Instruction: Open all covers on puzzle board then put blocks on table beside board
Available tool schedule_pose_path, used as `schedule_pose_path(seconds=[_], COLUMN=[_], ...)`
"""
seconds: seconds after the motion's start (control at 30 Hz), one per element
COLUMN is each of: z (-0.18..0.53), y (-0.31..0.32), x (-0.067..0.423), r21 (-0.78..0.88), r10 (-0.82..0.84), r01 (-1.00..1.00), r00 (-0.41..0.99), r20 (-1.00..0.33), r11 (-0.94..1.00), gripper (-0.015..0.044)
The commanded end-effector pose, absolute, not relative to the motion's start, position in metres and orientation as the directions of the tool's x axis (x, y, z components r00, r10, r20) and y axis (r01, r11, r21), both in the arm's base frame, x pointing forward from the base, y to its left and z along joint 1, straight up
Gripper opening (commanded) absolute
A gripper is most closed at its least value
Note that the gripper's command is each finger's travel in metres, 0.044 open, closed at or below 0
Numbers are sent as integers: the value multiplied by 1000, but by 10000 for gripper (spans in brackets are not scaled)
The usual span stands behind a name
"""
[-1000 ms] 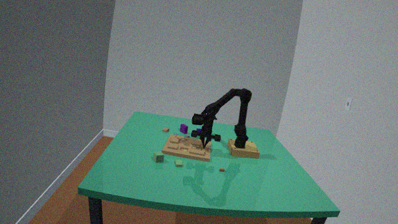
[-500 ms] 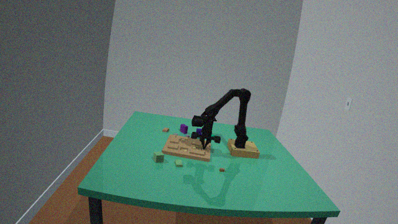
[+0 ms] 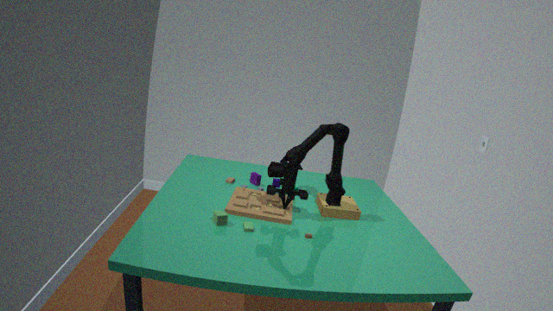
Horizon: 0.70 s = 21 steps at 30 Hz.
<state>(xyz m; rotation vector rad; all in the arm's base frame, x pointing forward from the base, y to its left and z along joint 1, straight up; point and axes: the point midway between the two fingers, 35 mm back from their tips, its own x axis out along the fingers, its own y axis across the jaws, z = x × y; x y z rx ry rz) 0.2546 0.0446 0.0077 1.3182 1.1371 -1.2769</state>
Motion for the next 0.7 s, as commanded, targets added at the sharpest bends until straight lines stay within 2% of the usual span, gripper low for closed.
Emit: schedule_pose_path(seconds=[0.0, 0.17, 0.33, 0.43, 0.53, 0.67], z=[6, 6, 6, 6, 6, 6], y=[45, 45, 46, 46, 46, 46], x=[253, 253, 253, 252, 250, 250], r21=[22, 23, 19, 14, 9, 7], r10=[10, 10, 10, 10, 10, 10], r01=[996, 835, 475, 203, -63, -125], r00=[21, 21, 21, 21, 21, 21], r20=[-1000, -1000, -1000, -1000, -1000, -1000], r11=[89, 550, 880, 979, 998, 992], gripper=[0, 0, 0, 0, 0, 0])
